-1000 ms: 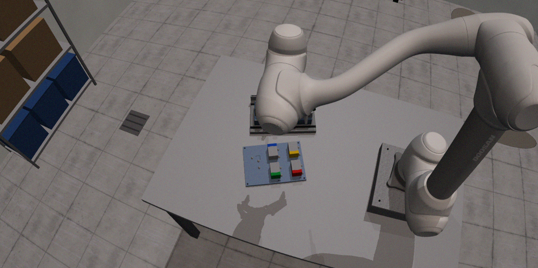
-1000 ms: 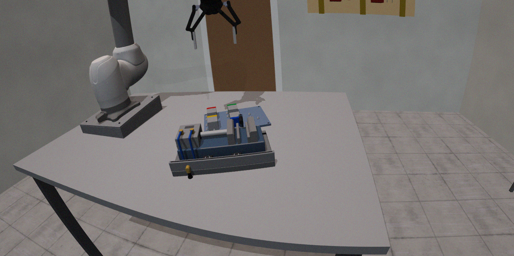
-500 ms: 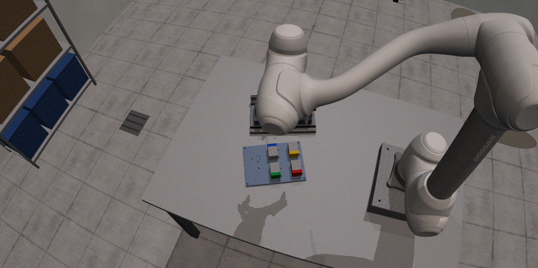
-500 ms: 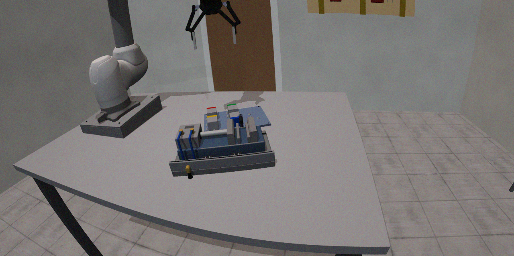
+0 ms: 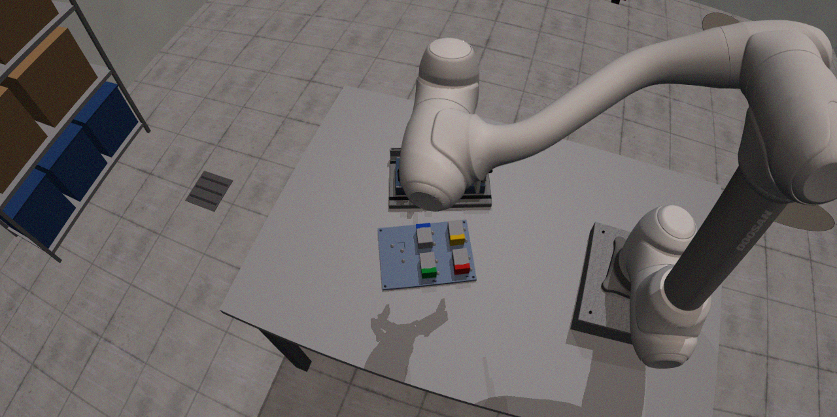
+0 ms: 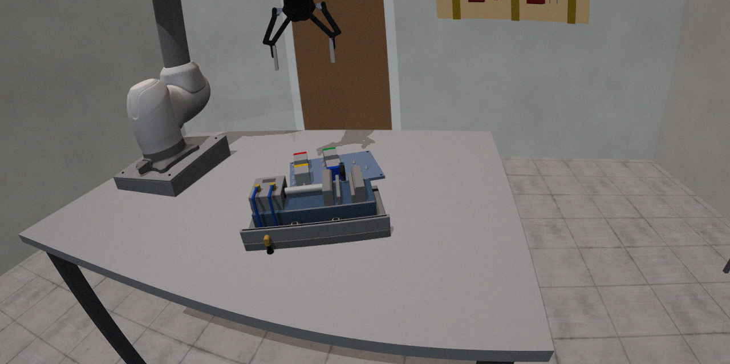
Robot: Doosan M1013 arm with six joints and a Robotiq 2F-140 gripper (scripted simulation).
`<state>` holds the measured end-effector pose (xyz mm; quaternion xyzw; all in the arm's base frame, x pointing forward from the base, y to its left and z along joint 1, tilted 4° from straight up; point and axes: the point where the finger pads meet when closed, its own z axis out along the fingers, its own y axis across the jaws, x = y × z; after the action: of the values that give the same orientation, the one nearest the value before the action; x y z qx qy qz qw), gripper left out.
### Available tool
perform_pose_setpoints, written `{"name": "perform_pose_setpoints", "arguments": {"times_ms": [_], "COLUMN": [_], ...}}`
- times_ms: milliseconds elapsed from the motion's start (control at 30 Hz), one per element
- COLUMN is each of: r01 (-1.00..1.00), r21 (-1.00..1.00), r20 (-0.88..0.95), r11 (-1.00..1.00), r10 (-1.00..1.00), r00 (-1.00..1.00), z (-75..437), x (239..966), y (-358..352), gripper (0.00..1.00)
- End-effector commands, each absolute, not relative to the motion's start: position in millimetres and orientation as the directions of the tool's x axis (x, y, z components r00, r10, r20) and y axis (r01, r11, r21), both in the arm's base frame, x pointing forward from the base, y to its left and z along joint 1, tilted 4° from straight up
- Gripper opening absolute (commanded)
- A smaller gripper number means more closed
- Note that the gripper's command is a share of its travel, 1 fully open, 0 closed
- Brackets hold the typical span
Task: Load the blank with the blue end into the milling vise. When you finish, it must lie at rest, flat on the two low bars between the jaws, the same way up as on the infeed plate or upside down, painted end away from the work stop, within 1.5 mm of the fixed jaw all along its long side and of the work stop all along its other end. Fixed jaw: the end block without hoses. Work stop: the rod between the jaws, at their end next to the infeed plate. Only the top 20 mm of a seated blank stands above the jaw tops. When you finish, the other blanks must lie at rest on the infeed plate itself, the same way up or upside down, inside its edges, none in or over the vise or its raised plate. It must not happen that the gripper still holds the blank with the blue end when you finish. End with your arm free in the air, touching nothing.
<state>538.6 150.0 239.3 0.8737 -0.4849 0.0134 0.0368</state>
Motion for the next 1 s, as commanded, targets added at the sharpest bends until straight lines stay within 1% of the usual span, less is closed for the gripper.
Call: {"name": "perform_pose_setpoints", "arguments": {"times_ms": [0, 500, 967], "r01": [-0.848, -0.848, -0.848], "r21": [0.051, 0.051, 0.051], "r20": [0.059, 0.059, 0.059], "r11": [-0.527, -0.527, -0.527], "r10": [-0.846, -0.846, -0.846], "r00": [0.529, 0.529, 0.529], "z": [239, 235, 235], "x": [538, 518, 516], "y": [150, 206, 212], "gripper": [1.0, 1.0, 1.0]}}
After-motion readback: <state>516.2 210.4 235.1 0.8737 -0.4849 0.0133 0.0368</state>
